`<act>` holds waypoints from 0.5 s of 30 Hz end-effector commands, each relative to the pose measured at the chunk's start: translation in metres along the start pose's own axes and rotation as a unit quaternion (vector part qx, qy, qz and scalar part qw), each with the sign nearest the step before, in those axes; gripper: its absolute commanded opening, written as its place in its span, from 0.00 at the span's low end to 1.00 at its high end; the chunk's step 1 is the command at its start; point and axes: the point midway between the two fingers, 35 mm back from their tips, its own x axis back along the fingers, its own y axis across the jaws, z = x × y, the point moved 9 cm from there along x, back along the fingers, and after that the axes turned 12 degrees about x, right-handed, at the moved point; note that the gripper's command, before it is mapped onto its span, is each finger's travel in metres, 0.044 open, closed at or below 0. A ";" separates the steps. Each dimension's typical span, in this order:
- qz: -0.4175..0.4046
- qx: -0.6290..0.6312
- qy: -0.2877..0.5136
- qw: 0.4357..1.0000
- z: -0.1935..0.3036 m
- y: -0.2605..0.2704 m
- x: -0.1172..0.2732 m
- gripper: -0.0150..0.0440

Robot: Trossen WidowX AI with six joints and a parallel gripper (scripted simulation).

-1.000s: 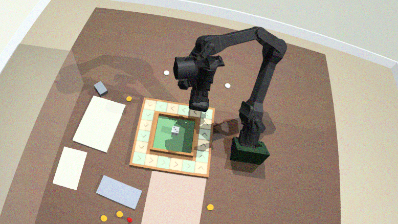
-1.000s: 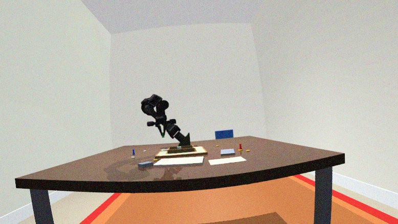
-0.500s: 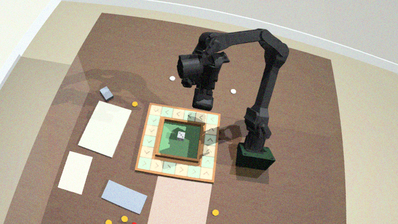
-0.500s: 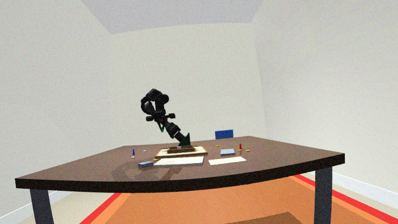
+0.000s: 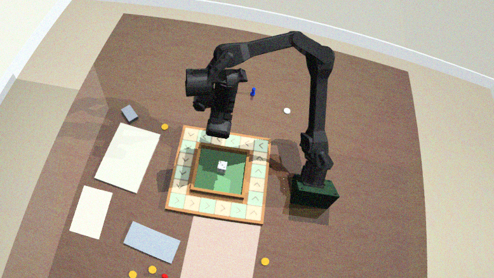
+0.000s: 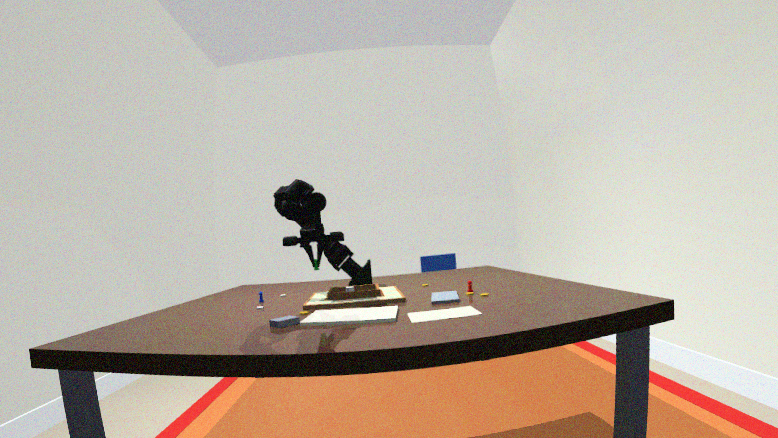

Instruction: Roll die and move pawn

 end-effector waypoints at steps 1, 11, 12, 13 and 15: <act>0.004 -0.001 0.006 1.000 -0.017 -0.005 -0.013 0.25; 0.008 -0.002 0.016 1.000 -0.046 -0.012 -0.041 0.25; 0.008 -0.002 0.016 1.000 -0.046 -0.012 -0.042 0.25; 0.008 -0.002 0.016 1.000 -0.046 -0.012 -0.045 0.25; 0.008 -0.002 0.016 1.000 -0.046 -0.012 -0.051 0.25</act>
